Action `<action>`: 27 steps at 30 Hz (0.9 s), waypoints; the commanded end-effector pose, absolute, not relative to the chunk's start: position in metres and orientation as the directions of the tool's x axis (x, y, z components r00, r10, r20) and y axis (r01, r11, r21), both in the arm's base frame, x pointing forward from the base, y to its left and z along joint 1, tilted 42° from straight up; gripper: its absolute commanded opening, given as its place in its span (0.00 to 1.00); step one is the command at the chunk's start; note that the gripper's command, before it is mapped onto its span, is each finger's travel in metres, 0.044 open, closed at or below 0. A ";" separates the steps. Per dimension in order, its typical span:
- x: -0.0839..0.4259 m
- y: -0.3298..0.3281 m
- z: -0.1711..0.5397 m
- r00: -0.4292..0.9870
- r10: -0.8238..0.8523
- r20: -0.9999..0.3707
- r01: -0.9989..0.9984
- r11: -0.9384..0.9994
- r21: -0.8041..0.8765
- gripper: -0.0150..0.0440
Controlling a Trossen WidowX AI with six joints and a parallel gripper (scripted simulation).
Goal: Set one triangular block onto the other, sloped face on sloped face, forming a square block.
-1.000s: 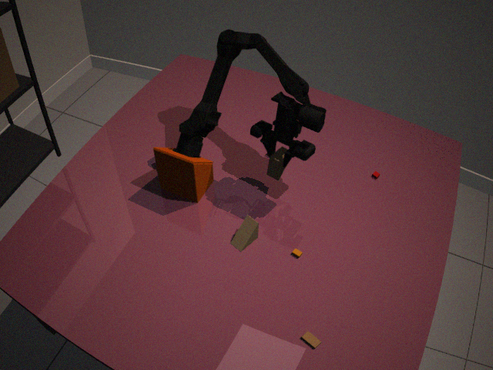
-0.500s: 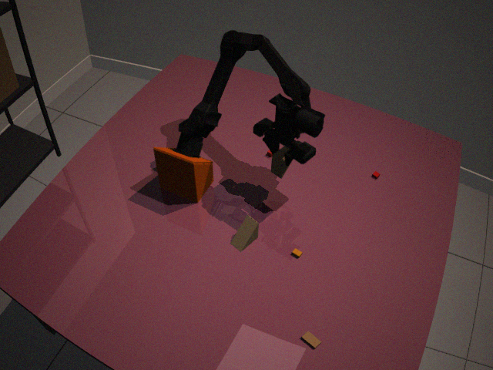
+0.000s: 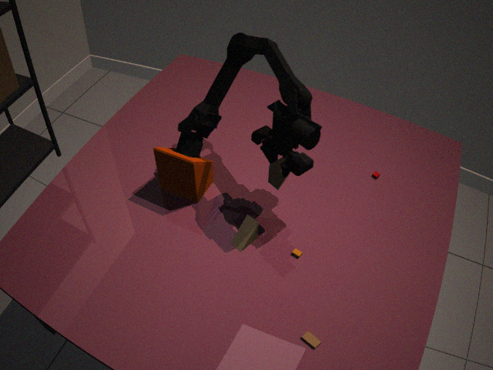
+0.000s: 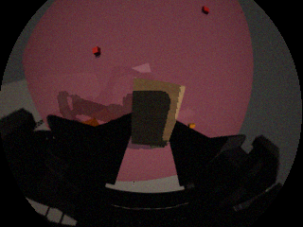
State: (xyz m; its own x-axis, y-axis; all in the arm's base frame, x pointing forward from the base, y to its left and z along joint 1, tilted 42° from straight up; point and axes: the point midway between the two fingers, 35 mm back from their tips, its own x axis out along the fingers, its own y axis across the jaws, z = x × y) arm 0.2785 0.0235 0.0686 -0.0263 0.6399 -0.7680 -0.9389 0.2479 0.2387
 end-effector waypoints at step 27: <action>0.289 -0.098 0.004 -0.014 0.619 -0.785 -0.934 0.272 0.231 0.25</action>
State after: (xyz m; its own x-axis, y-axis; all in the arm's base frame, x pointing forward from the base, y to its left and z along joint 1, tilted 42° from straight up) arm 0.2904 -0.0820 0.0114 -0.0135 0.6226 -0.7824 -0.9286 0.2824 0.2407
